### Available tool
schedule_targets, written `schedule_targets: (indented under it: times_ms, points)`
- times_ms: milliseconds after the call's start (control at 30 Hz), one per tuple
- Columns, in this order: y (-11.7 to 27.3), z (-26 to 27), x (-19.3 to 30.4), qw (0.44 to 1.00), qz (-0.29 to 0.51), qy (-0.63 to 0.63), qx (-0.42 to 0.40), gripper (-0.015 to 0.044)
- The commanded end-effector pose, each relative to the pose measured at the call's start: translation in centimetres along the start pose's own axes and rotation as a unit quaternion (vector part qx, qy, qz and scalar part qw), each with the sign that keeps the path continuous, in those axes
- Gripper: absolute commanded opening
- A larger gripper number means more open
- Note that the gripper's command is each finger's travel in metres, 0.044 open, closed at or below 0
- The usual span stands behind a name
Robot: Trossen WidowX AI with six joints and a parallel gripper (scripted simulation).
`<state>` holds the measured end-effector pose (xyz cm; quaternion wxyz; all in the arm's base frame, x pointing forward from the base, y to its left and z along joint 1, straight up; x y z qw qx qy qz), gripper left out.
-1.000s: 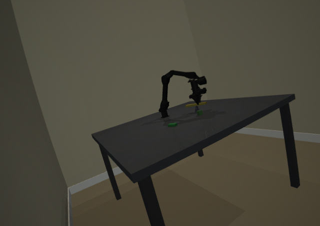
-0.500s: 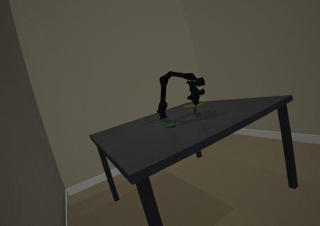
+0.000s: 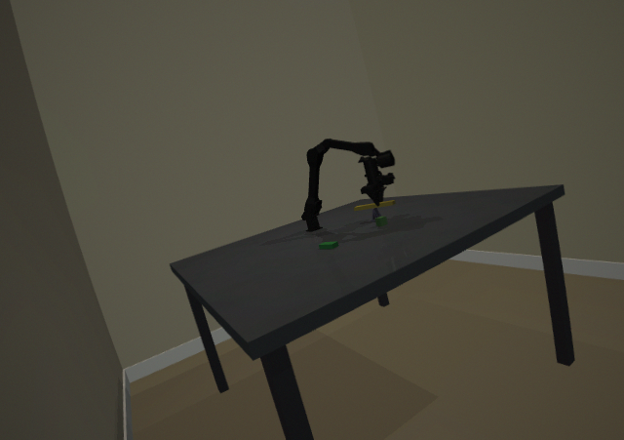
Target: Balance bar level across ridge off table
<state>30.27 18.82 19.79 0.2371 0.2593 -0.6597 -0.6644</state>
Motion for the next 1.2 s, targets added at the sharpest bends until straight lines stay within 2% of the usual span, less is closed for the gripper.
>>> schedule_targets:
  times_ms: [0,400,700,733,833,1167]
  points:
    - [0.0,0.0,0.0,1.0,0.0,0.0,0.0,0.0173]
    - [0.0,0.0,0.0,1.0,0.0,0.0,0.0,0.0185]
    - [0.0,0.0,0.0,1.0,0.0,0.0,0.0,0.0421]
    - [0.0,0.0,0.0,1.0,0.0,0.0,0.0,0.044]
    - [0.2,0.0,0.0,1.0,0.0,0.0,0.0,0.044]
    - [9.8,0.0,0.2,1.0,-0.008,0.0,0.001,0.044]
Point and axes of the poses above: the point midway between the two fingers, 35 mm back from their tips, its own y axis back along the fingers, its own z axis across the jaws, x = y × z, the point moved 9 cm from there along y, back along the fingers, and after that the axes turned 15 degrees about y, right-handed, at the moved point
